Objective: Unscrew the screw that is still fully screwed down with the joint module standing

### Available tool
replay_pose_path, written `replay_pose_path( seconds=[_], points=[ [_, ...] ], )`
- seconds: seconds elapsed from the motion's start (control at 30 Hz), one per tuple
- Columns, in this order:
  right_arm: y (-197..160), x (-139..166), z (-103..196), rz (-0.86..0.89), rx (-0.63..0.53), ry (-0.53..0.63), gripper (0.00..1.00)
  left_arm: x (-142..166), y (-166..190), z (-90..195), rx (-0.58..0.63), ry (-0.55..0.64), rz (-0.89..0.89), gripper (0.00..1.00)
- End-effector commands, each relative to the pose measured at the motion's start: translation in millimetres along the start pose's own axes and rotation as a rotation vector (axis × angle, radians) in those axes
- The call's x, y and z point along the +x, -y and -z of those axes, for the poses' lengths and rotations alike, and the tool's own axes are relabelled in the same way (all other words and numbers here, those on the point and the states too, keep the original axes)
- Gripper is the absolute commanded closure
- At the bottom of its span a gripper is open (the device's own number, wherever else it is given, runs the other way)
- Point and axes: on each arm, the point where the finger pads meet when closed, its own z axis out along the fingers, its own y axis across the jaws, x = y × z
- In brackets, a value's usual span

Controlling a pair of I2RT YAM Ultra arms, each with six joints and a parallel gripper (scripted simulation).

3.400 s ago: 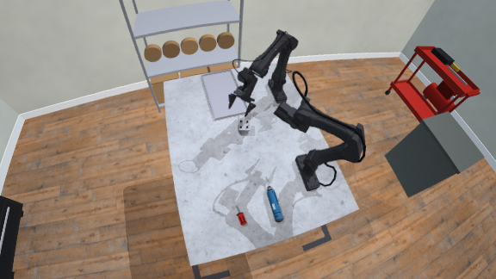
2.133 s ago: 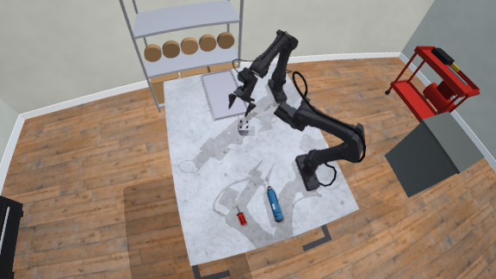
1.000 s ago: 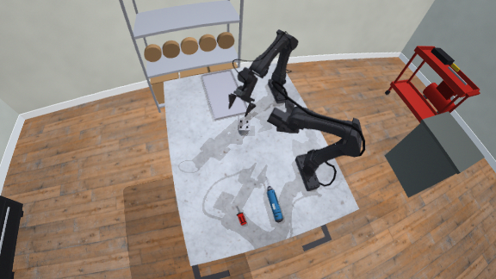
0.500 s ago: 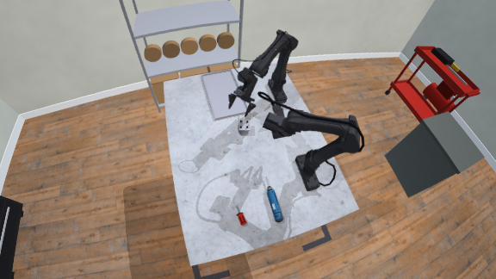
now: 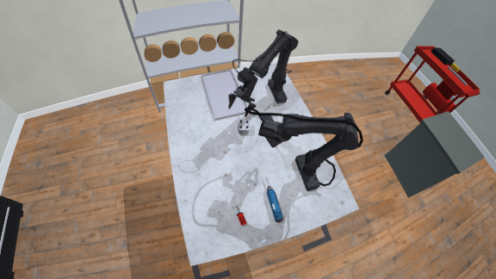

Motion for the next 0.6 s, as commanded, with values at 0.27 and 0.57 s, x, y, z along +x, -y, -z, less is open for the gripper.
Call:
replay_pose_path(
  seconds=[0.27,0.57],
  points=[
    [0.3,-4.6,2.1,0.002,0.002,0.013,0.0,4.6,-41.1,13.0,-0.103,0.016,0.311,0.35],
    [0.3,-4.6,2.1,0.002,0.002,0.013,0.0,10.4,-54.0,19.6,-0.146,0.026,0.43,0.35]
  ],
)
